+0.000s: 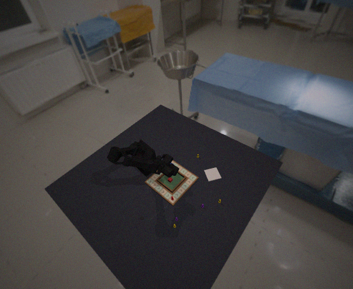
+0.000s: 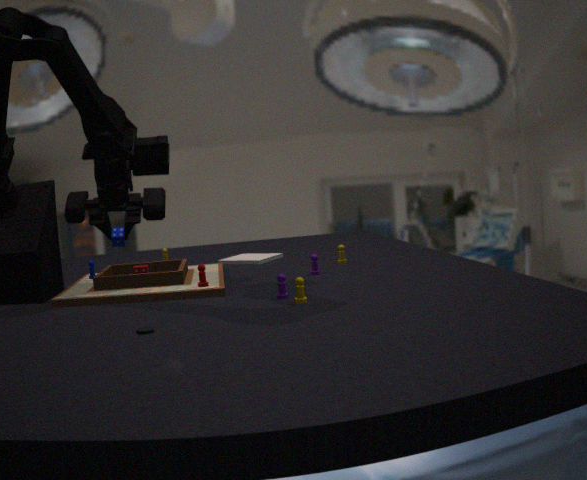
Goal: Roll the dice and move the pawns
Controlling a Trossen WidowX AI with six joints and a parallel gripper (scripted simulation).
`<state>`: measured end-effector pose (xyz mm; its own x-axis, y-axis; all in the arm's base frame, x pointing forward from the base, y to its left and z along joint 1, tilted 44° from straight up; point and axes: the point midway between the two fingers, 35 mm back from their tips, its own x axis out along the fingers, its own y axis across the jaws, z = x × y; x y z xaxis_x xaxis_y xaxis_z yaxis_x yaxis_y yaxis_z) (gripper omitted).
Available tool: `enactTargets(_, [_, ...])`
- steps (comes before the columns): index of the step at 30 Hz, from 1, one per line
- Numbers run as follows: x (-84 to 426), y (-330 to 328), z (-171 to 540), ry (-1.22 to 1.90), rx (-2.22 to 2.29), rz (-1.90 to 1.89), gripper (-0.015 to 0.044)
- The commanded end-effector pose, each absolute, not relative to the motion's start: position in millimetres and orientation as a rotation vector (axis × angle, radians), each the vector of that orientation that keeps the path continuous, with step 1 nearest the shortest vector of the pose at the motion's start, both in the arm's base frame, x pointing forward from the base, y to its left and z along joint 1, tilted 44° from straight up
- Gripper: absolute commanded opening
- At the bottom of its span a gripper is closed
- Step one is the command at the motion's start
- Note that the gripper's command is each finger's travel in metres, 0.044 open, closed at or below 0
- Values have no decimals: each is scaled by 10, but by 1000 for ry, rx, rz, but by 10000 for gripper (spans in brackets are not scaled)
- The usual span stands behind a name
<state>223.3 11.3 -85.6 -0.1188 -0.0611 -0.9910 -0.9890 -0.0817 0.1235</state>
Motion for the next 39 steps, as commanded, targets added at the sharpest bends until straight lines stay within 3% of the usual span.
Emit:
enactTargets(1, [2232,114,-844,1167,-1203,1368,0])
enactTargets(10, [2396,157,-404,1144,-1196,1370,0])
enactTargets(31, [2369,147,-424,1150,-1195,1365,0])
enactTargets(39, [2369,147,-424,1150,-1195,1365,210])
